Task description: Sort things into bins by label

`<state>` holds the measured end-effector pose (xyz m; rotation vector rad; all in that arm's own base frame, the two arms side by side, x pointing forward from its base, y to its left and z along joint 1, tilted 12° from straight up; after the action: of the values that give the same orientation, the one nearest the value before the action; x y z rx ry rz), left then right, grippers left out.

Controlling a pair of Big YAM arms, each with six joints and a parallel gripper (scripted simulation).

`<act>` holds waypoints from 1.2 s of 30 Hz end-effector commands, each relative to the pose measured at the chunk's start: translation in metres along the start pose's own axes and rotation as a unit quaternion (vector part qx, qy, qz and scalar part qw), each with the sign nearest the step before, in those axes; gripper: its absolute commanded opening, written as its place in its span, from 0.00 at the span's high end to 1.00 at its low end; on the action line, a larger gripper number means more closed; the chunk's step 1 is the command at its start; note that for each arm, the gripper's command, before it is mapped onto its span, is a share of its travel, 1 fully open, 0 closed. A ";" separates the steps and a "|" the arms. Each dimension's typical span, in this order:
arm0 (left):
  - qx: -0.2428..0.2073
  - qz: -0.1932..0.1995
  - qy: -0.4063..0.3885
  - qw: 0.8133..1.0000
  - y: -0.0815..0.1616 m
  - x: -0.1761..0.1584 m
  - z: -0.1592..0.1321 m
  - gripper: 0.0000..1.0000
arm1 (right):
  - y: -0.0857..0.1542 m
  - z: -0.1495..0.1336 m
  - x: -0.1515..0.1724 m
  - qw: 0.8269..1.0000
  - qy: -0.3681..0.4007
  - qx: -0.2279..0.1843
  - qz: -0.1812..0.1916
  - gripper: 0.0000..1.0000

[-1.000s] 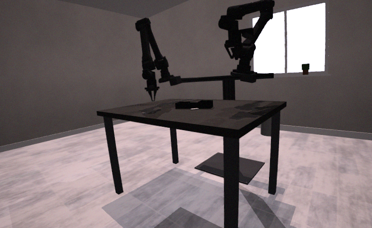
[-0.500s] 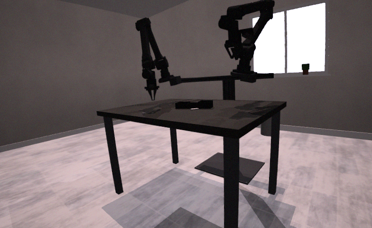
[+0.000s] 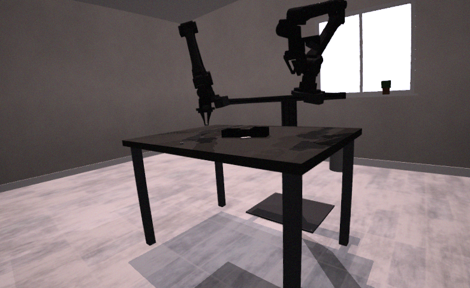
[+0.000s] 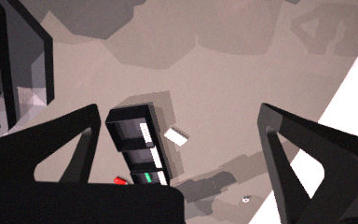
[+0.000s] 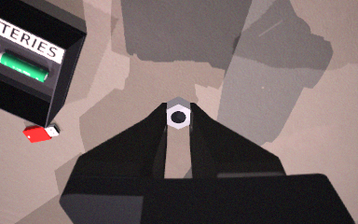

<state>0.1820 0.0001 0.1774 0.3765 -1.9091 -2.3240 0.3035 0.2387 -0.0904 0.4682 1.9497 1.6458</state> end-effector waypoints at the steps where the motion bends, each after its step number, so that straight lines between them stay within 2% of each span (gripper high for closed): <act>1: 0.004 -0.008 -0.001 1.000 0.001 -0.002 0.001 0.00 | -0.002 0.016 0.019 1.000 -0.017 -0.001 0.000 0.89; 8: 0.004 -0.008 -0.001 1.000 0.001 -0.002 0.001 0.00 | -0.002 0.028 0.060 1.000 -0.017 -0.001 0.001 0.89; 10: 0.004 -0.008 -0.001 1.000 0.001 -0.002 0.001 0.00 | -0.002 0.028 0.060 1.000 -0.017 -0.001 0.001 0.89; 21: 0.004 -0.008 -0.001 1.000 0.001 -0.002 0.001 0.00 | -0.002 0.046 0.125 1.000 -0.017 -0.002 0.001 0.89; 24: 0.004 -0.008 -0.001 1.000 0.001 -0.002 0.001 0.00 | -0.001 0.051 0.143 0.996 -0.089 -0.002 0.001 0.89; 27: 0.004 -0.008 -0.001 1.000 0.001 -0.002 0.001 0.00 | -0.001 0.053 0.149 0.995 -0.099 -0.003 0.001 0.89; 36: 0.004 -0.008 -0.001 1.000 0.001 -0.002 0.001 0.00 | -0.001 0.068 0.202 0.976 -0.217 -0.006 0.004 0.89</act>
<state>0.1820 0.0001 0.1774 0.3765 -1.9091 -2.3240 0.1926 0.3866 -0.1283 0.6847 1.7133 1.4931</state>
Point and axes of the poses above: on each arm, the point where the finger pads meet when closed, its own y axis back along the fingers, its own x axis across the jaws, z = x × y, the point moved 8 cm from there along y, back along the fingers, and after that the axes turned 4 degrees about y, right-handed, at the moved point
